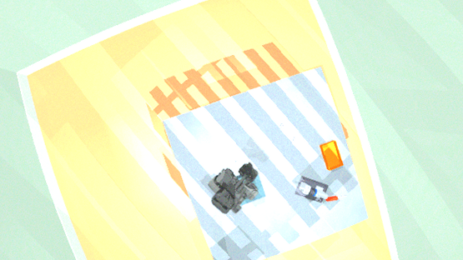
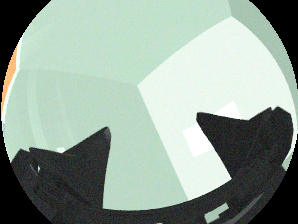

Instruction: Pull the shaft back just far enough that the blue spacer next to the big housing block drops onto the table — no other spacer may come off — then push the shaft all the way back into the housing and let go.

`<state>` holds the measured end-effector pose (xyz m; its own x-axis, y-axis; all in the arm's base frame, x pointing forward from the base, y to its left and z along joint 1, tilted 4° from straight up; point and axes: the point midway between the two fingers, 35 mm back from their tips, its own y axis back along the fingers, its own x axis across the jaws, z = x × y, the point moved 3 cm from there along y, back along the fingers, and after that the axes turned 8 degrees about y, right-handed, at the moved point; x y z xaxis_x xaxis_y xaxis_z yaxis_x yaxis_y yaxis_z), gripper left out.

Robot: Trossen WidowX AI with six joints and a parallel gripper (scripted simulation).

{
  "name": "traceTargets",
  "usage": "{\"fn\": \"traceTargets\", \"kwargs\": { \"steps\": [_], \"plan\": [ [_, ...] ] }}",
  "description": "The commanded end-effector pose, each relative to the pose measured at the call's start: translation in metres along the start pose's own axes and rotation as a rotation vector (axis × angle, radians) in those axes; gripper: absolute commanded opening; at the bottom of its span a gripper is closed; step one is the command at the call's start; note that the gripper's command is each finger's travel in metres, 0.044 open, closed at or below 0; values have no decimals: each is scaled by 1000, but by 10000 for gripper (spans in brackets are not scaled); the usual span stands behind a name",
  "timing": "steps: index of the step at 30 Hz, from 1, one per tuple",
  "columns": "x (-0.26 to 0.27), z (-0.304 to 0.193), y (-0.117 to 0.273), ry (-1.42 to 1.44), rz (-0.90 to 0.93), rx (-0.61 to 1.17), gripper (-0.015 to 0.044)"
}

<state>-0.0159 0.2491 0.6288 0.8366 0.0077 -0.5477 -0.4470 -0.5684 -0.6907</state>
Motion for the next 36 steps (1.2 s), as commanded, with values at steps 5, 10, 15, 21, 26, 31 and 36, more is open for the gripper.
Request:
{"fn": "traceTargets", "kwargs": {
  "steps": [5, 10, 15, 21, 26, 31, 36],
  "plan": [
    [-9, -95, 17, -248, -121, 207, 440],
    [-1, -163, 34, -409, -171, 362, 440],
    [21, -230, 57, -565, -204, 531, 440],
    [64, -303, 91, -748, -224, 749, 440],
    [116, -352, 125, -924, -224, 903, 440],
    [159, -385, 152, -1037, -218, 1060, 440],
    [216, -412, 187, -1151, -179, 1255, 440]
  ]
}}
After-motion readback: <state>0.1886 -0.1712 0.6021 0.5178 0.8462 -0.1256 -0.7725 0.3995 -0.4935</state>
